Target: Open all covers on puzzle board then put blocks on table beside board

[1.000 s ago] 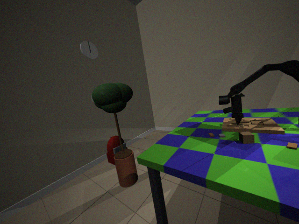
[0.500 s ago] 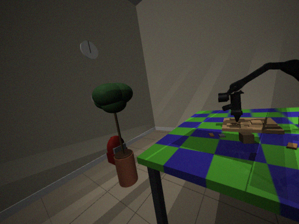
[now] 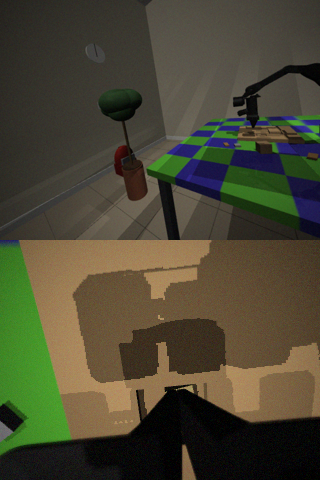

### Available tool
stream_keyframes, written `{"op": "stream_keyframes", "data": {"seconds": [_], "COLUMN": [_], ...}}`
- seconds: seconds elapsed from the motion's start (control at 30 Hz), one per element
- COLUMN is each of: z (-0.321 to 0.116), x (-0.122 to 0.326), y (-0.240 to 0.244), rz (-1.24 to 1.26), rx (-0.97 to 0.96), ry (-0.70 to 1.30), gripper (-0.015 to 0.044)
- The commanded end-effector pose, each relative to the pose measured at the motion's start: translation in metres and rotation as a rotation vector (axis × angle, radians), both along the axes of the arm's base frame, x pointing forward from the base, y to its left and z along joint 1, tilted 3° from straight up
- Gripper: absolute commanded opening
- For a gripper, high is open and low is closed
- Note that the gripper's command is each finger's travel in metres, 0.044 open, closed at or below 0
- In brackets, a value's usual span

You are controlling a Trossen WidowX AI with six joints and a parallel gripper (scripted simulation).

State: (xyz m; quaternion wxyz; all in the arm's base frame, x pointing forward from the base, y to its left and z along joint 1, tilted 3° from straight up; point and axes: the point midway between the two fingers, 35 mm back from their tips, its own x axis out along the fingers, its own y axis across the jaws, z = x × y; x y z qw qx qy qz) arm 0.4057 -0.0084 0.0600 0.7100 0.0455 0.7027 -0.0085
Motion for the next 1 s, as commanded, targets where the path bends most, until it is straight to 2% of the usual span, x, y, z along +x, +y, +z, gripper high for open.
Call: {"op": "stream_keyframes", "data": {"seconds": [0.0,0.97], "z": [0.0,0.009], "x": [-0.001,-0.147], "y": [-0.001,-0.072], "rz": [0.008,1.32], "rx": [0.0,-0.017], "ry": [0.0,-0.062], "gripper": [0.0,0.0]}}
